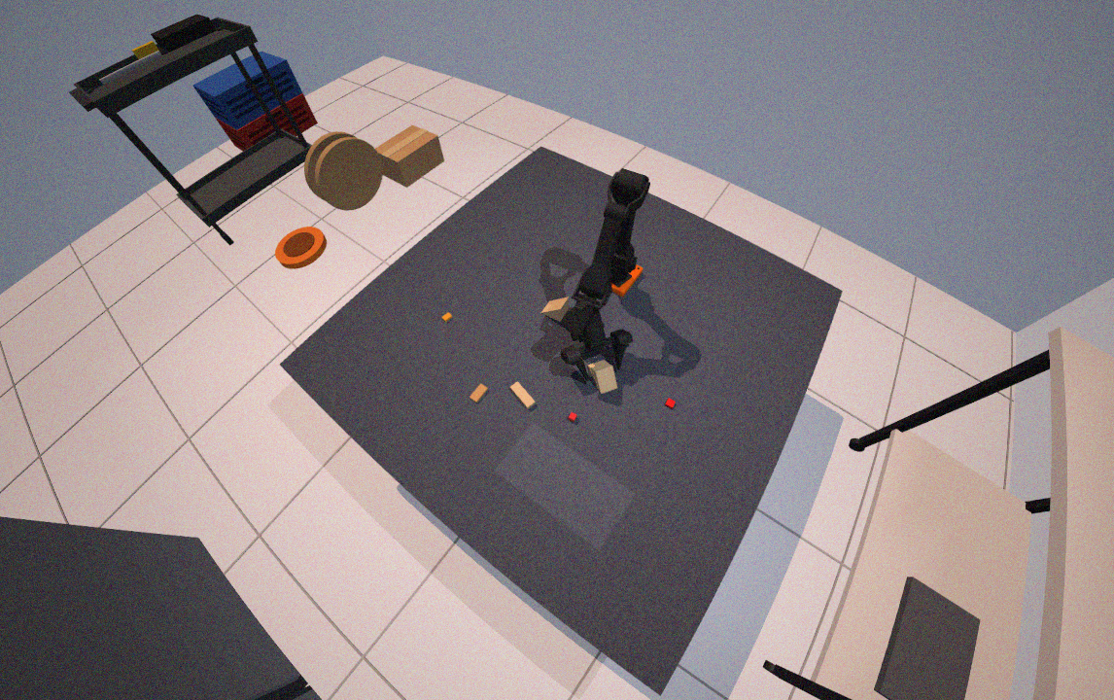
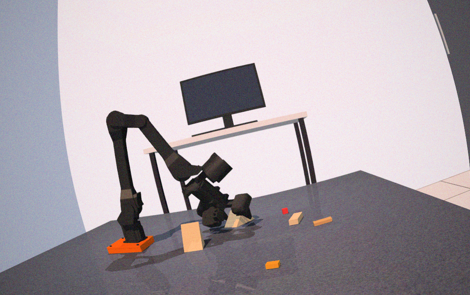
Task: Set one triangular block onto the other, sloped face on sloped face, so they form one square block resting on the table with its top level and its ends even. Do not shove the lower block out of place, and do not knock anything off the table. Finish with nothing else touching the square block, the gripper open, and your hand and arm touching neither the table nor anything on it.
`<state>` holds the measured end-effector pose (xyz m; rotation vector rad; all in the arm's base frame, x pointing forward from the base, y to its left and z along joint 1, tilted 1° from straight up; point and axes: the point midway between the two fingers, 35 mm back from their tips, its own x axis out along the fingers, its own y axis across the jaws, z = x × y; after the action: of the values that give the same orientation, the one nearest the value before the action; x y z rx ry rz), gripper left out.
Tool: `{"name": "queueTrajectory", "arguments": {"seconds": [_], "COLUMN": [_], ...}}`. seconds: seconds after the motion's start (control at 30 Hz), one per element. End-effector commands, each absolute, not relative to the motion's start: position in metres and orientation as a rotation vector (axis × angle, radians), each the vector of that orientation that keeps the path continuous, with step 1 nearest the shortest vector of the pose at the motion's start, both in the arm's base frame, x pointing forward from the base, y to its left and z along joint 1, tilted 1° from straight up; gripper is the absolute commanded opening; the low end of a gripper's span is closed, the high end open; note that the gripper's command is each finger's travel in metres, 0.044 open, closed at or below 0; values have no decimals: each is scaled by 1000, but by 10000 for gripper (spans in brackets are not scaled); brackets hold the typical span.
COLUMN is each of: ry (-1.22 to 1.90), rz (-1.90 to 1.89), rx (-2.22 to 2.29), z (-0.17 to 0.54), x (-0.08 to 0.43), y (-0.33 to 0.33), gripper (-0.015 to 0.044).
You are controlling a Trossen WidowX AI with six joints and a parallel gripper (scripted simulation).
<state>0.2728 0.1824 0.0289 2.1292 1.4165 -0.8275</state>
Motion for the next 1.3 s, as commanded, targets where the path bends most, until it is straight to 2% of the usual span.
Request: {"name": "queueTrajectory", "arguments": {"seconds": [0.0, 0.57, 0.83, 1.07, 1.27], "ry": [1409, 1409, 1415, 1415, 1415], "rz": [-837, -837, -829, -829, -828], "rx": [2136, 2136, 2132, 2132, 2132], "z": [26, 26, 27, 27, 33], "x": [272, 272, 273, 273, 274], "y": [183, 183, 184, 184, 184], "gripper": [440, 440, 230, 183, 26]}}
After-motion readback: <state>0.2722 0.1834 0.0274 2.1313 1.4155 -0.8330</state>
